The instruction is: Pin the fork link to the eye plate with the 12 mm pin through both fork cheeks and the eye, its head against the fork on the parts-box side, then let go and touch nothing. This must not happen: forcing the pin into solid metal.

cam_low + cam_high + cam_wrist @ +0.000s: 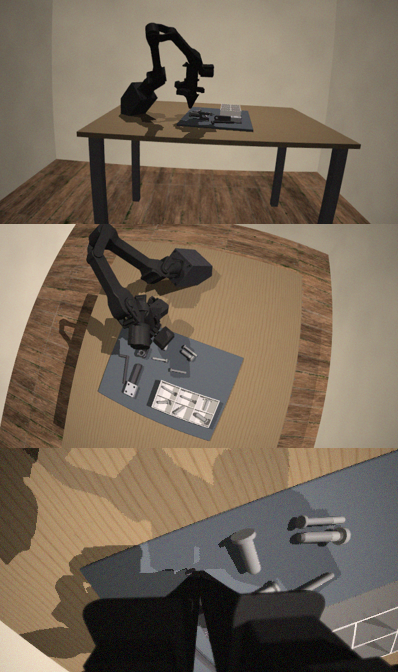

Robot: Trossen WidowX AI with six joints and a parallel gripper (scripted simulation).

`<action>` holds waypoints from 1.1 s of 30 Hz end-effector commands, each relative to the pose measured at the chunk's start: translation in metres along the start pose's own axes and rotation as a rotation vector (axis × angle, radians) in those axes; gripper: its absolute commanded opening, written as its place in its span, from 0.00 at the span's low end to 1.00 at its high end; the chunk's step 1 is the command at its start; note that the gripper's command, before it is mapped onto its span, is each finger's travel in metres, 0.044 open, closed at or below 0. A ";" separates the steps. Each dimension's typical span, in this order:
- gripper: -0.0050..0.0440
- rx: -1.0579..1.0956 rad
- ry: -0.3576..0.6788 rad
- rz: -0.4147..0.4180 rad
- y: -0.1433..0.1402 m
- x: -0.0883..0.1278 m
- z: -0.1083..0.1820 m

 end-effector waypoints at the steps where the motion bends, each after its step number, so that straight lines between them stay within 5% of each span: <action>1: 0.10 -0.225 0.004 0.002 -0.002 0.001 0.005; 21: 0.10 -1.463 0.004 0.006 -0.008 0.002 0.017; 23: 0.10 -1.463 0.004 0.006 -0.008 0.002 0.017; 33: 0.10 -2.239 0.003 0.009 -0.014 0.000 0.029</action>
Point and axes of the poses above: the point midway between the two fingers, 35 mm back from their tips, its own x axis back along the fingers, its own y axis across the jaws, z = x × y, the point moved 4 cm from there along x, back along the fingers, and after that the axes turned 8 degrees about x, right-handed, at the moved point
